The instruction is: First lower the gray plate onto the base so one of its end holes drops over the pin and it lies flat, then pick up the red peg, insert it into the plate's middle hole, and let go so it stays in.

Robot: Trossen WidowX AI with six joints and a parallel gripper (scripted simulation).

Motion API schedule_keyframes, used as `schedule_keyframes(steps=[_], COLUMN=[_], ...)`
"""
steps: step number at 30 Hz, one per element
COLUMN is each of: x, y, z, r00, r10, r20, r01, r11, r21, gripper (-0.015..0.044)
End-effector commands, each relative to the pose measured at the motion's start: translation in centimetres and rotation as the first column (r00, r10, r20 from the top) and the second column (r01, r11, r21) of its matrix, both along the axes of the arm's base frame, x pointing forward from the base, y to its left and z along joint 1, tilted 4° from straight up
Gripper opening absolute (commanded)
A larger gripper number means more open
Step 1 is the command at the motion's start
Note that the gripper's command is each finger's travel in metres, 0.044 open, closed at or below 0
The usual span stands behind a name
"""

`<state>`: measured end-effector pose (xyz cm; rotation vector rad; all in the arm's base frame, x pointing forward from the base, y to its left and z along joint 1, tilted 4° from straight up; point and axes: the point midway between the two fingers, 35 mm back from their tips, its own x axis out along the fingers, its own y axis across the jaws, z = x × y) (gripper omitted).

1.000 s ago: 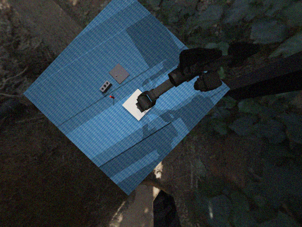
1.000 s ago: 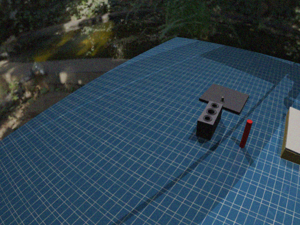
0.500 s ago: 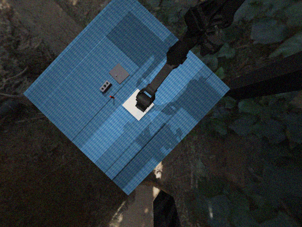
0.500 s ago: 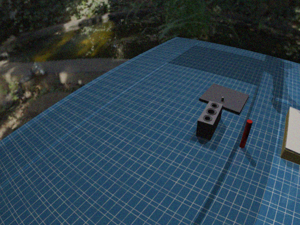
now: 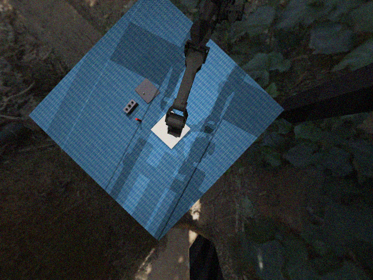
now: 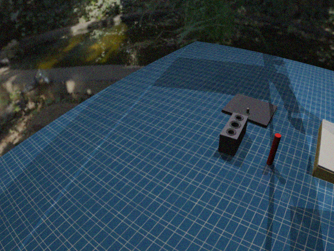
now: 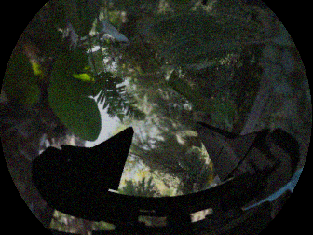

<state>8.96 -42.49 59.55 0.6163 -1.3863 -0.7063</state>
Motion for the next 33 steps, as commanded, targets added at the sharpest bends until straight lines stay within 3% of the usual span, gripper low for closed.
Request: schedule_keyframes(steps=[1, 8, 16, 25, 33], x=[6.4, 15.8, 25.0, 31.7, 35.5], y=[-1.2, -0.2, 3.8, 10.3, 19.7], z=[-3.8, -9.6, -17.3, -24.8, -32.7], r00=[0.987, 0.925, 0.818, 0.684, 0.530], r10=[0.160, 0.375, 0.570, 0.726, 0.848], r20=[-0.031, -0.064, -0.084, -0.072, -0.023], r01=[-0.152, -0.319, -0.385, -0.341, -0.172], r11=[0.973, 0.857, 0.649, 0.405, 0.134], r21=[0.171, 0.406, 0.656, 0.848, 0.976], gripper=[0.0440, 0.0440, 0.0440, 0.0440, 0.0440])
